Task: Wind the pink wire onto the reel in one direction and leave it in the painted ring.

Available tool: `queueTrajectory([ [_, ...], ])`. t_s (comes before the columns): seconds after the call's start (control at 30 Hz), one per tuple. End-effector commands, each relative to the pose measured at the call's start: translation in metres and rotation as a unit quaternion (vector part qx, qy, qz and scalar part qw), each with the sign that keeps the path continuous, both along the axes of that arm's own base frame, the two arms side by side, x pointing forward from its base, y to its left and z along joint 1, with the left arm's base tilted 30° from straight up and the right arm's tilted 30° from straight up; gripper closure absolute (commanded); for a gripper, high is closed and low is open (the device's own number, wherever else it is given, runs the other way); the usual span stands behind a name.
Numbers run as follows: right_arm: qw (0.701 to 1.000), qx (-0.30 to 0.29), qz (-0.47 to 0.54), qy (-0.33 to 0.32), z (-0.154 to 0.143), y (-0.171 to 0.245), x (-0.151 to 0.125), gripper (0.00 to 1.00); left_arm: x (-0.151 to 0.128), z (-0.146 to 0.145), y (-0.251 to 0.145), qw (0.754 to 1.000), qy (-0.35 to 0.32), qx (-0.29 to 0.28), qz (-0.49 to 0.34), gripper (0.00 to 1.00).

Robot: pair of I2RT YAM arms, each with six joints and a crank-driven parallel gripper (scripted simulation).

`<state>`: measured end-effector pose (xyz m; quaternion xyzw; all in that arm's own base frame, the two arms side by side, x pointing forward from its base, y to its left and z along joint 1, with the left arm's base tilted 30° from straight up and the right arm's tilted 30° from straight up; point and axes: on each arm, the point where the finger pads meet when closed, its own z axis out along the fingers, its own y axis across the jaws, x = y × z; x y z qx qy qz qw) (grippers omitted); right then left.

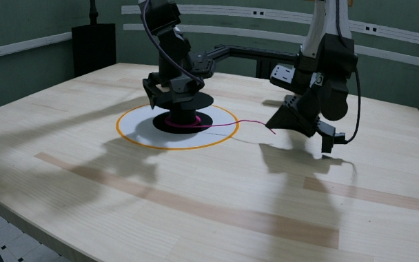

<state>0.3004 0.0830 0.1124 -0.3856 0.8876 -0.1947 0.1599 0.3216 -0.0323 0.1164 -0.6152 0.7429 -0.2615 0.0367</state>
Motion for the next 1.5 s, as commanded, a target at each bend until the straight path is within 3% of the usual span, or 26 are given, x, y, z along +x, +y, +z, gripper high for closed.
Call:
queueTrajectory([
  [0.0,1.0,0.01,0.003,-0.012,0.009,0.004,0.006,0.29,0.006,0.014,0.006,1.0,-0.026,0.012,-0.006,1.0],
  [0.23,1.0,0.01,0.003,-0.012,0.009,0.004,0.006,0.42,0.004,0.014,0.011,1.0,-0.026,0.012,-0.005,1.0],
  [0.43,1.0,0.019,-0.014,-0.016,0.002,0.003,0.006,0.42,0.002,0.013,0.01,1.0,-0.026,0.013,-0.003,1.0],
  [0.63,0.977,0.104,-0.18,-0.056,-0.005,-0.02,-0.017,0.42,0.001,0.008,-0.008,1.0,-0.026,-0.002,-0.011,1.0],
  [0.9,0.884,0.216,-0.402,-0.105,-0.034,-0.027,-0.076,0.42,0.007,0.003,-0.046,0.999,-0.009,-0.001,-0.047,1.0],
  [0.97,0.884,0.216,-0.402,-0.105,-0.034,-0.027,-0.076,0.42,0.007,0.003,-0.046,0.999,-0.009,-0.001,-0.047,1.0],
  [1.0,0.848,0.243,-0.457,-0.115,-0.036,-0.023,-0.079,0.42,0.007,0.001,-0.046,0.998,-0.003,0.006,-0.061,1.0],
  [1.27,0.715,0.319,-0.605,-0.142,-0.043,0.004,-0.079,0.42,0.003,-0.009,-0.041,0.995,0.007,-0.028,-0.094,1.0],
  [1.47,0.595,0.363,-0.695,-0.177,-0.038,0.0,-0.071,0.42,-0.001,-0.009,-0.035,0.994,-0.022,-0.044,-0.094,1.0],
])
